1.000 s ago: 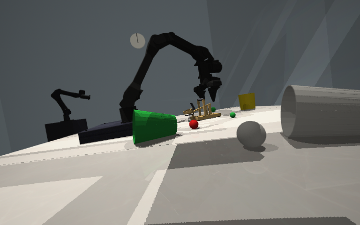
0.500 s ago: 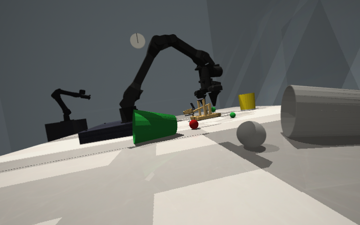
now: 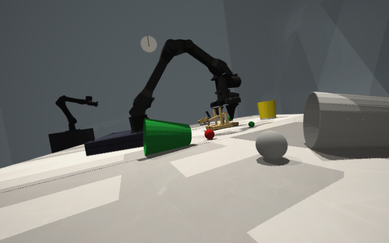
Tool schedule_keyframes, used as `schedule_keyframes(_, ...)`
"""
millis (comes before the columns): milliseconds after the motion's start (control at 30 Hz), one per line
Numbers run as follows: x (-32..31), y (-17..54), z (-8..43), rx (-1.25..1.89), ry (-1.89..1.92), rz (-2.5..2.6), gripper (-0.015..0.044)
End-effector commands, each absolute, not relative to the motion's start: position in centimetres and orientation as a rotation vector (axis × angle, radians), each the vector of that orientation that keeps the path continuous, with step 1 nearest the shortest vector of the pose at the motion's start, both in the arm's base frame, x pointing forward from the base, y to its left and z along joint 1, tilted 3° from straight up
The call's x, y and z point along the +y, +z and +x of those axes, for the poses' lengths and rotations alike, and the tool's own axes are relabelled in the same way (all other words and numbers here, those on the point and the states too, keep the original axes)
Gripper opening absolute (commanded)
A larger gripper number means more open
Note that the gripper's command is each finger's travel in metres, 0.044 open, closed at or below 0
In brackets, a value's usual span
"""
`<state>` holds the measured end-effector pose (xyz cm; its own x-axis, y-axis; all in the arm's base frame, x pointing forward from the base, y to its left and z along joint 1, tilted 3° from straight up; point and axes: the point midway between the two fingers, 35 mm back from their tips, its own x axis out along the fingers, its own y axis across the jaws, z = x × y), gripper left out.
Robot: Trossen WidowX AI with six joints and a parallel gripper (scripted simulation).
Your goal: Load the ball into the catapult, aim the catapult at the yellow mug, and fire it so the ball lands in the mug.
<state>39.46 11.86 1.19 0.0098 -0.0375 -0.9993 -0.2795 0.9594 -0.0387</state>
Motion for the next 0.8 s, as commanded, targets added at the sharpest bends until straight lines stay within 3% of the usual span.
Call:
schedule_keyframes(0, 11.8, 0.6, 39.3, 1.565, 0.198, -0.256, 0.0440)
schedule_keyframes(67, 11.8, 0.6, 39.3, 1.565, 0.198, -0.256, 0.0440)
schedule_keyframes(467, 11.8, 1.0, 39.4, 1.557, 0.192, -0.253, 0.0125)
schedule_keyframes(633, 11.8, 1.0, 39.4, 1.557, 0.192, -0.253, 0.0092)
schedule_keyframes(767, 12.0, 4.8, 39.5, 1.558, 0.192, -0.253, 0.0000)
